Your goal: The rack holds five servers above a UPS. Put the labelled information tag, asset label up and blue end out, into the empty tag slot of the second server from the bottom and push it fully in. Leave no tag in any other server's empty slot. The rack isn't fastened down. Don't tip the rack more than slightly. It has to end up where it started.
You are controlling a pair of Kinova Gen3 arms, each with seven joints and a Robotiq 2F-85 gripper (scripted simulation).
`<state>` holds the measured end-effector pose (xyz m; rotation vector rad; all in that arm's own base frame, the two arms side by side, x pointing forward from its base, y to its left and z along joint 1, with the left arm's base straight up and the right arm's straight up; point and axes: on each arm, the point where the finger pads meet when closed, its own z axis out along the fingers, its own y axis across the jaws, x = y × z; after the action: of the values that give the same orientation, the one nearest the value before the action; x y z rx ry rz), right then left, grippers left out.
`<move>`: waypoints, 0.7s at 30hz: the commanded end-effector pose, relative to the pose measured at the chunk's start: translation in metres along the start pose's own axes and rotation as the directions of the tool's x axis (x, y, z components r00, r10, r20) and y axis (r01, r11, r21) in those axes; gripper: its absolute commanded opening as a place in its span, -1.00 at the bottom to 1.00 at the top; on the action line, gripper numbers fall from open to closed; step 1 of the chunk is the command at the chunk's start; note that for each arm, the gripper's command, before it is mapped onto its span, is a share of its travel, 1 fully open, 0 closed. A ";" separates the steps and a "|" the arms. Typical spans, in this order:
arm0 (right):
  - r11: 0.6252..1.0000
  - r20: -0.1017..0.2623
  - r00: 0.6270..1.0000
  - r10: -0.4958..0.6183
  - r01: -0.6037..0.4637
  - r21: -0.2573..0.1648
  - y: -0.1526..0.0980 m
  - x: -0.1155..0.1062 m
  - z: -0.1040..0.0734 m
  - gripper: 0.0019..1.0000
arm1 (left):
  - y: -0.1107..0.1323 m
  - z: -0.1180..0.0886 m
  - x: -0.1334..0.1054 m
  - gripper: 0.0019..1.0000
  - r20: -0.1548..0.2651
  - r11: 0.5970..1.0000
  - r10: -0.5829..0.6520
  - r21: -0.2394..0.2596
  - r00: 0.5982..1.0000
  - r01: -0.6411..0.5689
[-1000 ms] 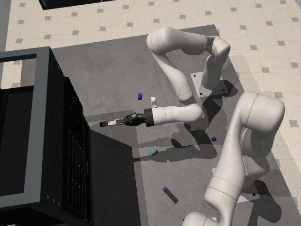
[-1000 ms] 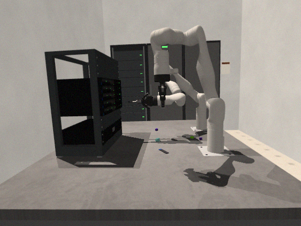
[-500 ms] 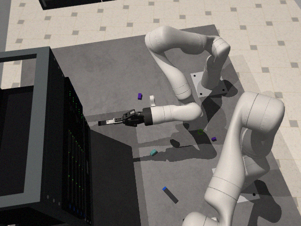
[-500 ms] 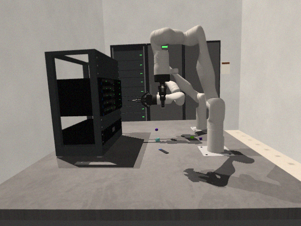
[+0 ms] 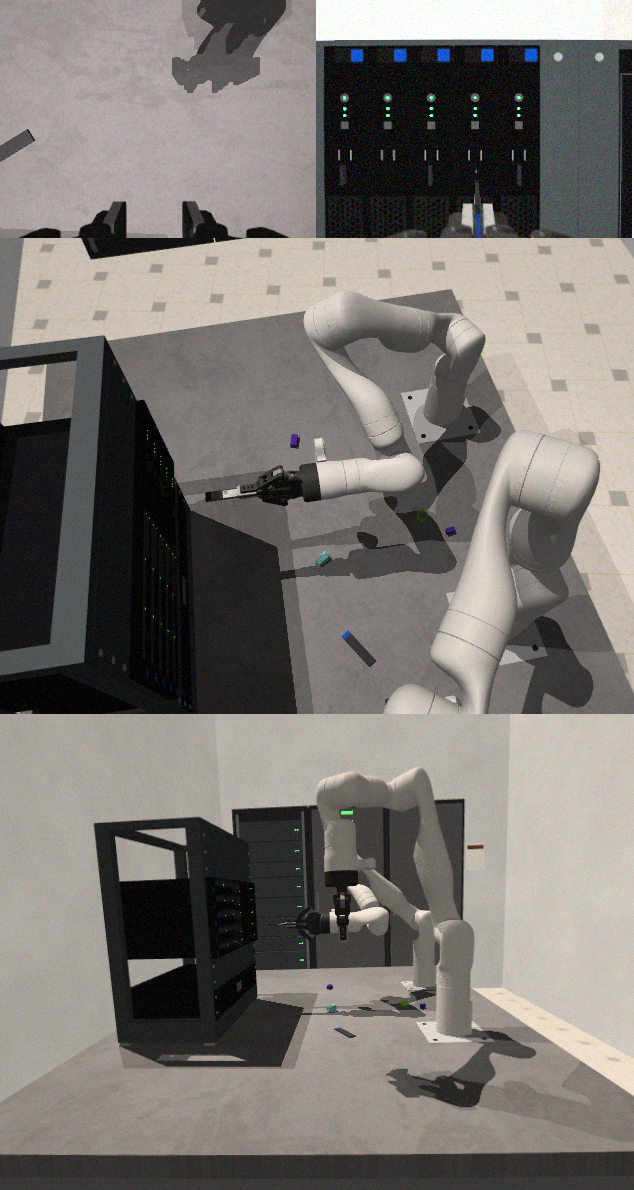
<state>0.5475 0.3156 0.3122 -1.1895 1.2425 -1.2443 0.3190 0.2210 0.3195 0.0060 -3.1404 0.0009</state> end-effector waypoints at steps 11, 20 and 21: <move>1.000 0.000 1.000 0.002 -0.002 0.002 -0.001 0.000 0.000 -0.97 | 0.000 0.000 0.000 -0.21 0.001 1.000 0.000 -0.001 1.000 0.000; 1.000 0.000 1.000 0.002 -0.002 0.002 -0.001 0.000 0.003 -0.97 | 0.000 0.000 0.000 -0.21 0.001 1.000 0.000 -0.001 1.000 0.000; 1.000 0.000 1.000 0.002 -0.002 0.002 -0.001 0.000 0.004 -0.97 | 0.000 0.000 0.000 -0.21 0.001 1.000 0.000 -0.001 1.000 0.000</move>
<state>0.5501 0.3155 0.3122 -1.1884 1.2430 -1.2434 0.3190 0.2210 0.3195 0.0060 -3.1404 0.0009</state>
